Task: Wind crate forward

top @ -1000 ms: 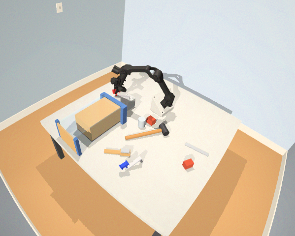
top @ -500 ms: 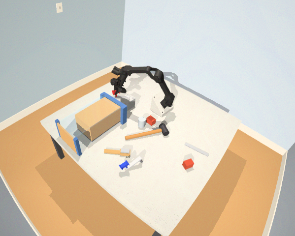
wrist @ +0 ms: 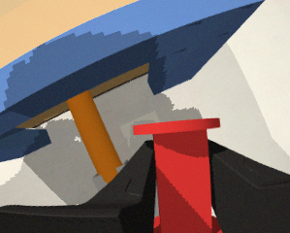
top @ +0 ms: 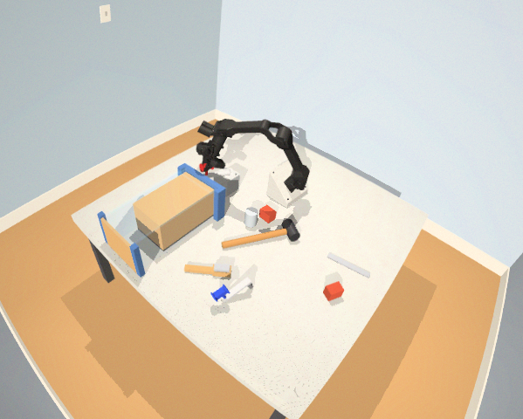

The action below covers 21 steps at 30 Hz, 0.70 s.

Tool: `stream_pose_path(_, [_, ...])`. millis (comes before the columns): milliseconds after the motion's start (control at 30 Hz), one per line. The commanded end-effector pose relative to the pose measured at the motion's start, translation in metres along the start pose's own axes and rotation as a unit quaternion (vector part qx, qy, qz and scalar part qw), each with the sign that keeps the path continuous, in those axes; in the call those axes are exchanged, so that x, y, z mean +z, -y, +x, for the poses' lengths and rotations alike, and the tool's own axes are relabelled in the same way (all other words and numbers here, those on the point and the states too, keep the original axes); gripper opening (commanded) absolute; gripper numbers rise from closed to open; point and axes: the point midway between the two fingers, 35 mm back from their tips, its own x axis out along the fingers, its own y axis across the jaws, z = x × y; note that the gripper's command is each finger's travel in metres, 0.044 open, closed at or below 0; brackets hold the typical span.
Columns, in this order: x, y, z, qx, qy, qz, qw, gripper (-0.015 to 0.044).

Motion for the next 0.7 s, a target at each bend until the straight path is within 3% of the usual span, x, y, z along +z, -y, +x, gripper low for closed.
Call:
stream_pose_path(0, [0.000,-0.017,0.003,0.015,-0.004,0.003,1.000,0.0000])
stream_pose_path(667, [-0.002,-0.040,0.001,0.016,-0.004,0.003,1.000,0.0000])
